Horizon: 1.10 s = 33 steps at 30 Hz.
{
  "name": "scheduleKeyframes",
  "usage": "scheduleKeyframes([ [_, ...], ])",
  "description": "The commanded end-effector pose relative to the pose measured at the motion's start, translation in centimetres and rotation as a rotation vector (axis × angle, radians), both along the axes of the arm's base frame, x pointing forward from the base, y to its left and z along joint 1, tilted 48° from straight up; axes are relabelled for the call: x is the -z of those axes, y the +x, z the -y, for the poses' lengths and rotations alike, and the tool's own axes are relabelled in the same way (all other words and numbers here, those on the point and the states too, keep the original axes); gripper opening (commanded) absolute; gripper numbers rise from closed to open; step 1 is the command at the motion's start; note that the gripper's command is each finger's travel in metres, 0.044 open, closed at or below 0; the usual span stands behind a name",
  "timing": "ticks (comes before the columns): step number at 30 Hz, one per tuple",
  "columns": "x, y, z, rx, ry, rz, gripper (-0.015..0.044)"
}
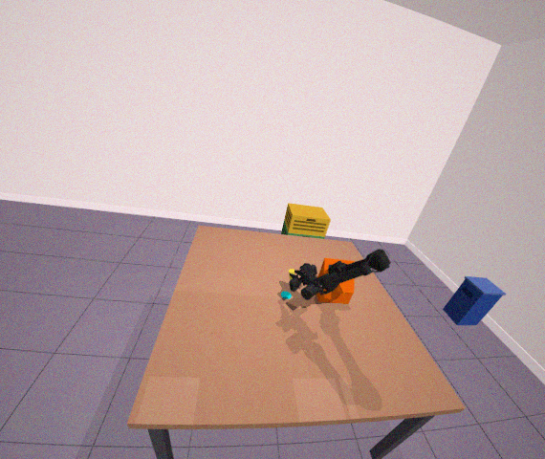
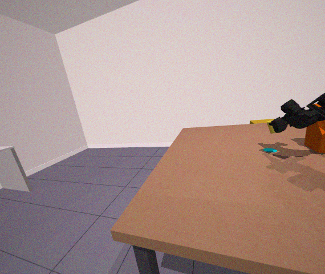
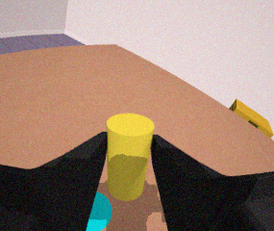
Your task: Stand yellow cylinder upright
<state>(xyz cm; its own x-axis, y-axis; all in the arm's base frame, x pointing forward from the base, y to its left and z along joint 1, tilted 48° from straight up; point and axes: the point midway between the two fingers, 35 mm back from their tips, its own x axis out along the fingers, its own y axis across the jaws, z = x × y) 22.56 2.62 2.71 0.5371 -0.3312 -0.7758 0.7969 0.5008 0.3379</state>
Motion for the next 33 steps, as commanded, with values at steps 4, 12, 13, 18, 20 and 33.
scheduleKeyframes([
  [4,-0.3,-0.1,0.0,0.021,-0.005,0.054,0.0105],
  [12,-0.8,-0.1,-0.1,0.042,-0.005,0.114,0.0105],
  [13,-0.8,-0.1,-0.2,0.045,-0.004,0.122,0.0105],
  [18,-1.1,-0.1,-0.2,0.058,-0.002,0.16,0.0105],
  [20,-1.2,-0.1,-0.3,0.063,0.0,0.176,0.0105],
  [33,-1.9,-0.2,-0.4,0.092,0.012,0.265,0.0105],
])
